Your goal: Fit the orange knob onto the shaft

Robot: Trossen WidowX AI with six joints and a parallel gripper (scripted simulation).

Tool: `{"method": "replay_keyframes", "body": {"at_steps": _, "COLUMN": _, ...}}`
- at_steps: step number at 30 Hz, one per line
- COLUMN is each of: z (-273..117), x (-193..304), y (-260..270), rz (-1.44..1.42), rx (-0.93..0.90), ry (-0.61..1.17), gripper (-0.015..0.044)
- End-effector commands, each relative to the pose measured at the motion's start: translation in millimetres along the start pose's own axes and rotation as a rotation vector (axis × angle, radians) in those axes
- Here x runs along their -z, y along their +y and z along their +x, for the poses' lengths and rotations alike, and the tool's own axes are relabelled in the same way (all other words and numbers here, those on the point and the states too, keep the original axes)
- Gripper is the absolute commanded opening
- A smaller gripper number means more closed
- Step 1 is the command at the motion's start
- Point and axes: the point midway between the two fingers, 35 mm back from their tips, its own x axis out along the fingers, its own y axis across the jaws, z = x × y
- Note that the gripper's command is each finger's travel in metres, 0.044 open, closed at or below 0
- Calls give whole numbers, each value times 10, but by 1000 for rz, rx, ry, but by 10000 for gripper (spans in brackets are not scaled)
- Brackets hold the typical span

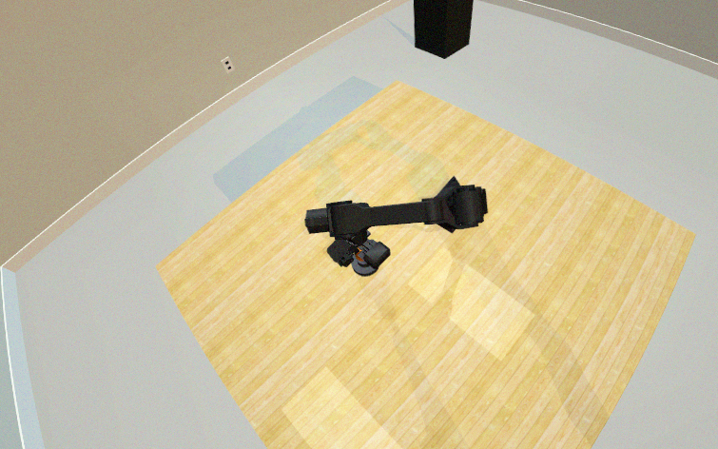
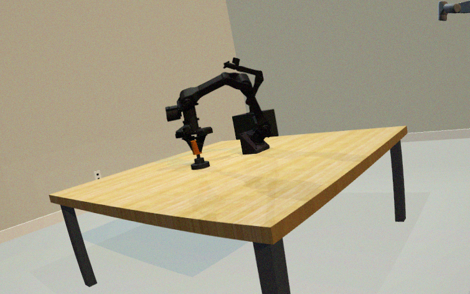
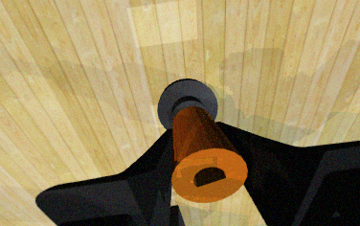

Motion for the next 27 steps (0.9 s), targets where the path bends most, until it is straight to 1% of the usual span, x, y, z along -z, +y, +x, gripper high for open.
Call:
{"method": "replay_keyframes", "body": {"at_steps": 1, "z": -9, "x": -15, "y": 0, "rz": -7, "rx": 3, "ry": -8, "gripper": 0}}
{"method": "replay_keyframes", "body": {"at_steps": 27, "z": 44, "x": 28, "y": -6, "rz": -7, "rx": 3, "ry": -8, "gripper": 0}}
